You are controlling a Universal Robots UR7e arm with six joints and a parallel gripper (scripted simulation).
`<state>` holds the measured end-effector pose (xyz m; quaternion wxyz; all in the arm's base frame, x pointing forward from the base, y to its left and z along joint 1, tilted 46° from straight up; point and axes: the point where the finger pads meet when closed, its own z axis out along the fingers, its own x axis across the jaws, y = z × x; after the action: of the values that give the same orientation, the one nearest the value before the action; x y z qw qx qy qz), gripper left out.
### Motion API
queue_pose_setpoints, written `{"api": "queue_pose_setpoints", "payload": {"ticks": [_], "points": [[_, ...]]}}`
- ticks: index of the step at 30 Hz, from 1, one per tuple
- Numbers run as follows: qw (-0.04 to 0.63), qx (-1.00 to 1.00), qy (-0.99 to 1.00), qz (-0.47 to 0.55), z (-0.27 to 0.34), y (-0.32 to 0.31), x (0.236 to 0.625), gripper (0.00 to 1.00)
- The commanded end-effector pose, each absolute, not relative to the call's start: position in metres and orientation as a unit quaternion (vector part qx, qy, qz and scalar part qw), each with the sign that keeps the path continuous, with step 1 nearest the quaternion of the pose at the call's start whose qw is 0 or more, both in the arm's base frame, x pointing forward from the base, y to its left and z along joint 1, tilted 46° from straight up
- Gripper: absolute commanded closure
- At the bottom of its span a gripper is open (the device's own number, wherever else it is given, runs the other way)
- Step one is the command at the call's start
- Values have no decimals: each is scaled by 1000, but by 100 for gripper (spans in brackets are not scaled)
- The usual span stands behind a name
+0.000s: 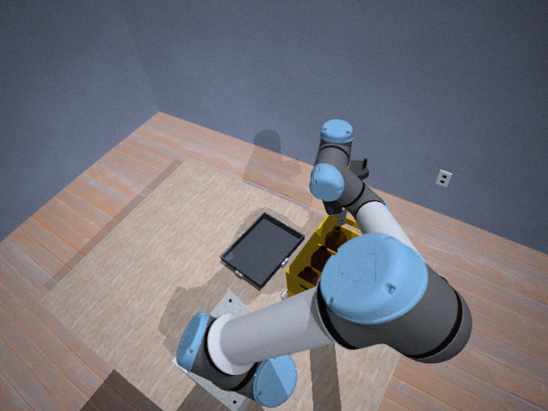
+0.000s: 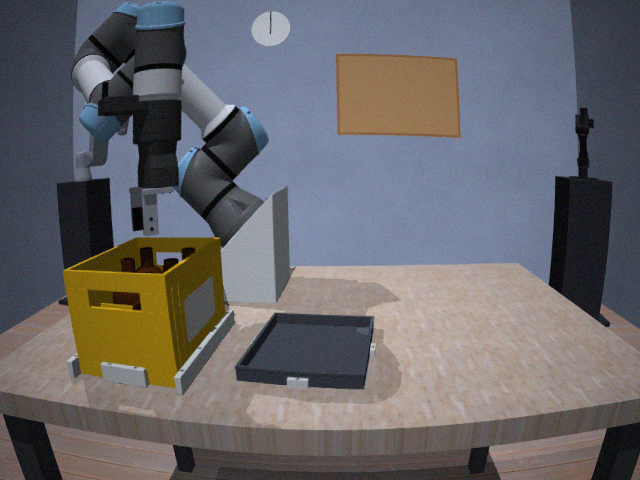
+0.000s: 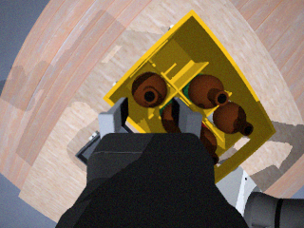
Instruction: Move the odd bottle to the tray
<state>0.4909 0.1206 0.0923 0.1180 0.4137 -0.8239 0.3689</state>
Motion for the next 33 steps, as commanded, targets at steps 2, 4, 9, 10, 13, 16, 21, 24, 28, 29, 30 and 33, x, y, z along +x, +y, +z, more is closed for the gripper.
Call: {"api": "queue_pose_setpoints", "payload": {"ticks": [2,4,9,10,13,16,21,24,28,29,30,33], "points": [[117,414,-824,369,93,121,491,0],[117,414,-824,369,93,121,491,0],[117,414,-824,369,92,121,491,0],[117,414,-824,369,92,121,491,0],[117,414,-824,369,92,120,491,0],[117,414,-824,369,90,119,491,0],[117,414,-824,369,88,116,492,0],[117,414,-824,369,87,115,492,0],[117,414,-824,369,84,112,493,0],[117,414,-824,369,83,111,493,0],[117,414,-824,369,82,110,493,0],[117,414,-824,369,79,107,493,0]]}}
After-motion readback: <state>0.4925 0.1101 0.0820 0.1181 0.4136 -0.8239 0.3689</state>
